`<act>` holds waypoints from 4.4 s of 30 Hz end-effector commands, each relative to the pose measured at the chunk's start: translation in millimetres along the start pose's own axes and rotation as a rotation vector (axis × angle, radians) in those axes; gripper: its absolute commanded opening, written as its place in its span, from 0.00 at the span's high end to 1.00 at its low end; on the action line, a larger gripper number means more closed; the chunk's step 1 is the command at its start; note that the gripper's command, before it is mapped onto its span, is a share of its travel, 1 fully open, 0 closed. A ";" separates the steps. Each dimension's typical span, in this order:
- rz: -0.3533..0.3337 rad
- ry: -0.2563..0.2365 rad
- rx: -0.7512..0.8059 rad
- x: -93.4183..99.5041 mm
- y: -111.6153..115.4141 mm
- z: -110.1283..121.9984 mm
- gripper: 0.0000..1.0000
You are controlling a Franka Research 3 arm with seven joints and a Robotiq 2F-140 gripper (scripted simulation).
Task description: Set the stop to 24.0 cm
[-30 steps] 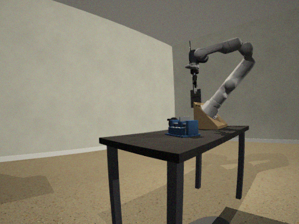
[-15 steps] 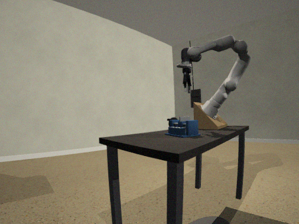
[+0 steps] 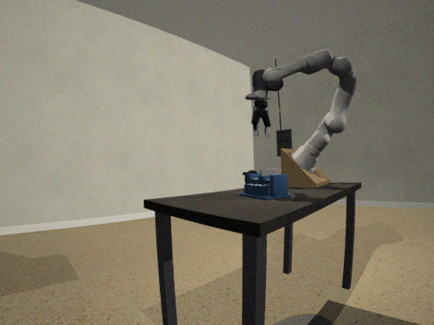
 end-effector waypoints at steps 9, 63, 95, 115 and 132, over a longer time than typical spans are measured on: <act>0.002 -0.005 -0.252 -26.6 -10.7 -67.3 0.00; -0.042 -0.020 -0.460 -88.7 -4.0 -167.3 0.00; -0.043 -0.020 -0.460 -116.0 48.5 -263.9 0.67; -0.043 -0.020 -0.460 -116.0 48.5 -263.9 0.67; -0.043 -0.020 -0.460 -116.0 48.5 -263.9 0.67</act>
Point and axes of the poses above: the point where the finger pads meet when closed, its own x axis back along the fingers, its own z axis across the jaws, y = z × x, the point moved 6 cm from there along x, back along the fingers, and after that the axes turned 4 degrees about -x, right-handed, at the moved point
